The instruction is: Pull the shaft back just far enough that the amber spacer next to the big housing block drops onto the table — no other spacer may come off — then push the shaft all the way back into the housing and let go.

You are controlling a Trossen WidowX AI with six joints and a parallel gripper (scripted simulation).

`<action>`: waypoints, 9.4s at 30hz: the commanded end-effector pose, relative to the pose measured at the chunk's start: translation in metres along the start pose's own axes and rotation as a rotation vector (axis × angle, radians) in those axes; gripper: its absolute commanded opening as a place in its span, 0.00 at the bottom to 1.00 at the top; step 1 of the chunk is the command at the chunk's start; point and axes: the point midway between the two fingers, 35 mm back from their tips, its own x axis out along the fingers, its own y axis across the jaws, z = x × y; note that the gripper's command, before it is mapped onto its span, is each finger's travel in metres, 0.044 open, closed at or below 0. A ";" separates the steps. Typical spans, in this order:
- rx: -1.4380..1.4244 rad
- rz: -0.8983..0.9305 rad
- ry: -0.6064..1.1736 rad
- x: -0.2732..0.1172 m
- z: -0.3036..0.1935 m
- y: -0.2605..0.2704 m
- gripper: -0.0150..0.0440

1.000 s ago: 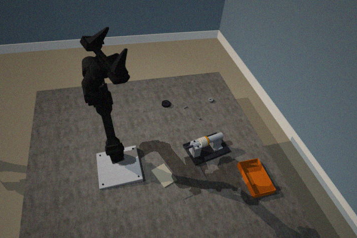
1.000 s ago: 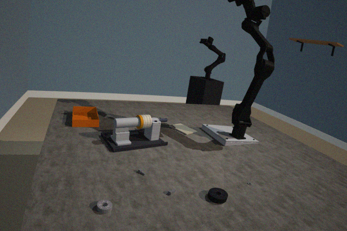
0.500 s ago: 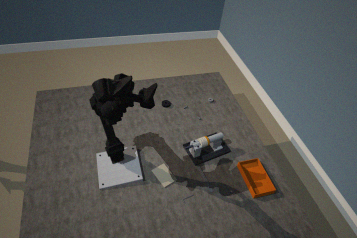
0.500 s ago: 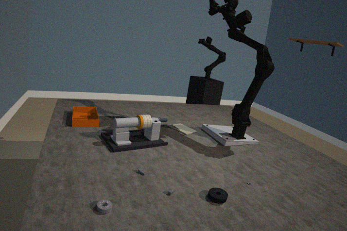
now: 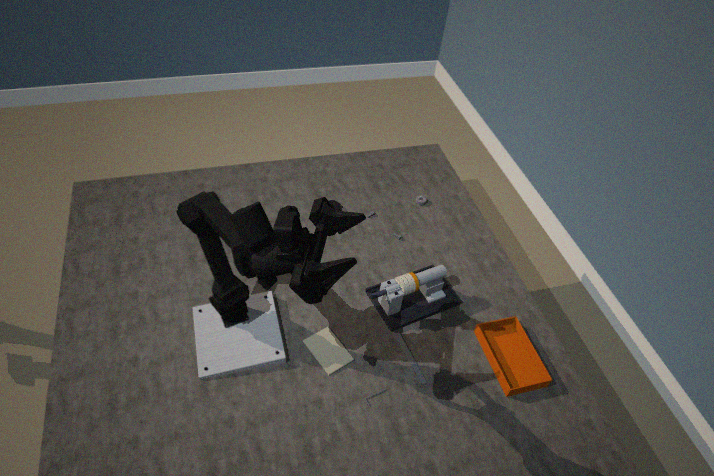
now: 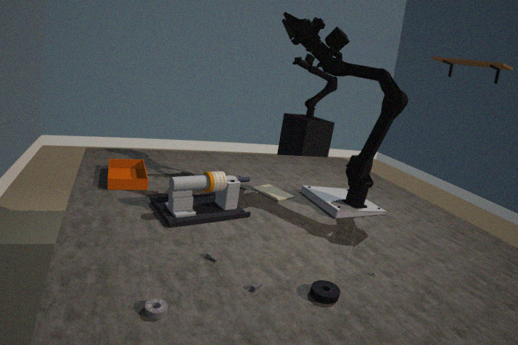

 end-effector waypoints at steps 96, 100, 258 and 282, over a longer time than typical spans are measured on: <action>2.482 -1.598 0.959 -0.249 -0.407 0.222 1.00; 2.482 -1.598 0.959 -0.249 -0.407 0.222 1.00; 2.485 -1.595 0.959 -0.241 -0.450 0.244 0.25; 2.485 -1.595 0.959 -0.244 -0.448 0.241 0.25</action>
